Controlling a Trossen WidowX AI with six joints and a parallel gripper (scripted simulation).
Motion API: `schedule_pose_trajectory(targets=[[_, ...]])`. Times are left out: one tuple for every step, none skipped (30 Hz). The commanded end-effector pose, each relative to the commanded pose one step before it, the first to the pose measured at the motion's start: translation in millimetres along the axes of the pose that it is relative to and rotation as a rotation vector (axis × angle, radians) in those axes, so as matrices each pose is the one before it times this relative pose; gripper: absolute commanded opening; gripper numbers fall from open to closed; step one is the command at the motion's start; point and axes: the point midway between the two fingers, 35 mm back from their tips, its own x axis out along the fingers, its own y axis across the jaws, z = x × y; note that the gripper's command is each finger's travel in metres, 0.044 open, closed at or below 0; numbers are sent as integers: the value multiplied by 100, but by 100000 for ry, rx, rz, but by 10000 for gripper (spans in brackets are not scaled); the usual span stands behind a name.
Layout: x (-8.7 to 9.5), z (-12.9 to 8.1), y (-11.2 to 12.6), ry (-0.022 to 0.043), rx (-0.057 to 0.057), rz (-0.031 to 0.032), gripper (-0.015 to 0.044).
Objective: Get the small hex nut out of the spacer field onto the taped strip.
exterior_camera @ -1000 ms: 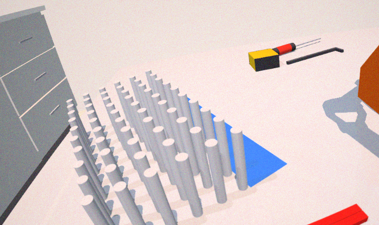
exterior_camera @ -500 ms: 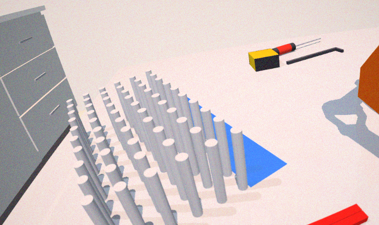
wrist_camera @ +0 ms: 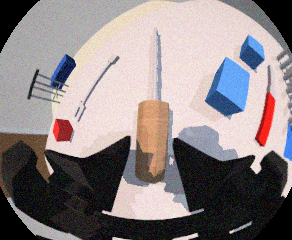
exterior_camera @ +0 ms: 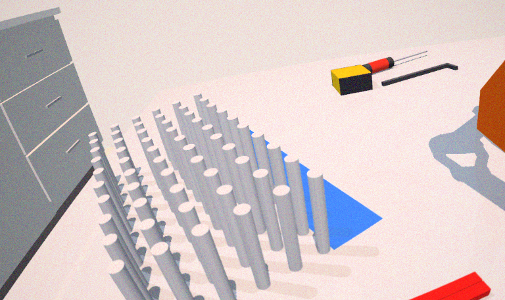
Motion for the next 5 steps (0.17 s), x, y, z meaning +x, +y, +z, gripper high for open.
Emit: schedule_pose_trajectory(targets=[[-58, 89, 11, -189, 109, 49, 341], [0, 0, 0, 0, 0, 0, 368], [0, 0, 0, 0, 0, 0, 394], [0, 0, 0, 0, 0, 0, 420], [0, 0, 0, 0, 0, 0, 440]])
